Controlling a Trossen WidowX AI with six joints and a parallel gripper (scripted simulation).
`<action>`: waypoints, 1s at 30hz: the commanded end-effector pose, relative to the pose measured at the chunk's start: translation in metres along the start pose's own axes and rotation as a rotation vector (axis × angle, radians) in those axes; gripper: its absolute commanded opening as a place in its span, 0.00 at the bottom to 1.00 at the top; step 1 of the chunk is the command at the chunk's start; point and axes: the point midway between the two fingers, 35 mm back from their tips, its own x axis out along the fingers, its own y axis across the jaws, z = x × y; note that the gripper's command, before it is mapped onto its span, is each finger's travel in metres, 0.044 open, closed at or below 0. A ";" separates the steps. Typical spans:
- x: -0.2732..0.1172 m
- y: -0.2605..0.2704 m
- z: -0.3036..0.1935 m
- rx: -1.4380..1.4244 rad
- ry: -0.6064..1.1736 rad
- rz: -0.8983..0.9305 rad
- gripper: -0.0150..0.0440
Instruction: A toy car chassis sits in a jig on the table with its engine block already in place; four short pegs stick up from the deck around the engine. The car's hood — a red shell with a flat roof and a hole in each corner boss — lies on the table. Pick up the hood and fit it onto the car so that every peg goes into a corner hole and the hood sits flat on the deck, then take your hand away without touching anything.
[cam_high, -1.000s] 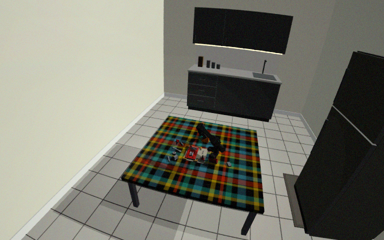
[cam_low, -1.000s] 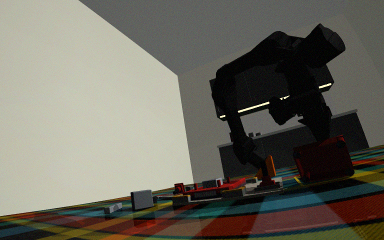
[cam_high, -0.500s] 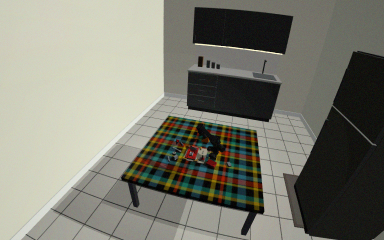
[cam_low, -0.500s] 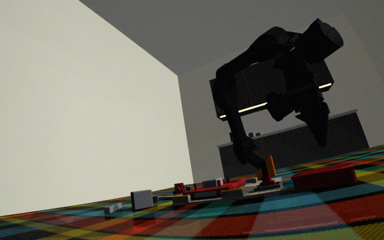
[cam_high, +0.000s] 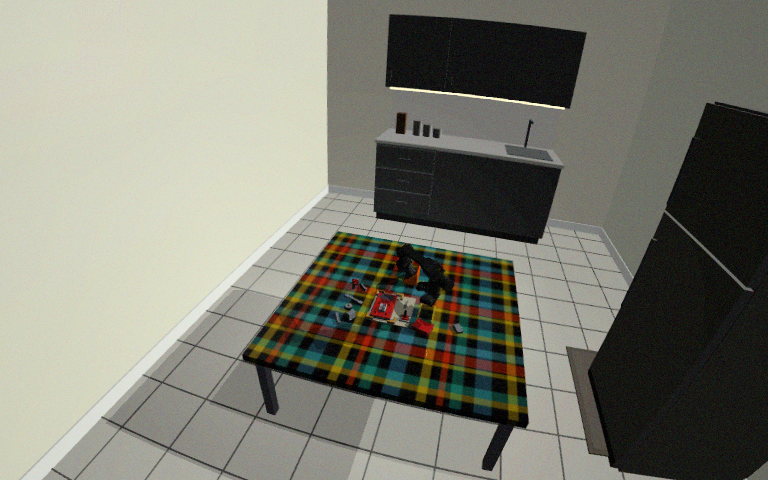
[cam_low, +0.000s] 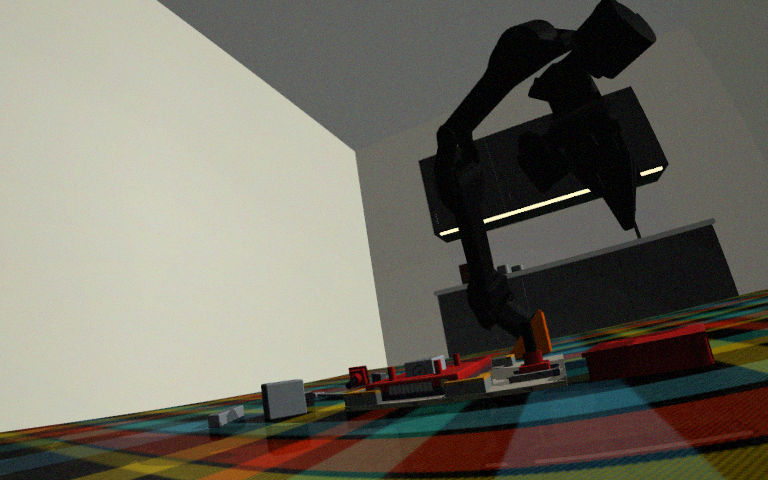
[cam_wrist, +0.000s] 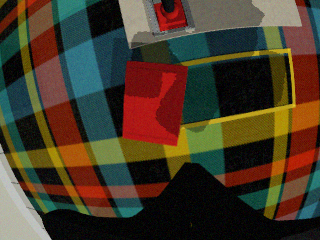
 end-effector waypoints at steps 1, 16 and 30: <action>0.000 0.001 0.000 0.000 0.001 0.000 0.25; 0.000 0.001 0.000 -0.009 0.001 0.000 0.30; 0.012 0.011 0.003 -0.778 -0.001 -0.008 0.92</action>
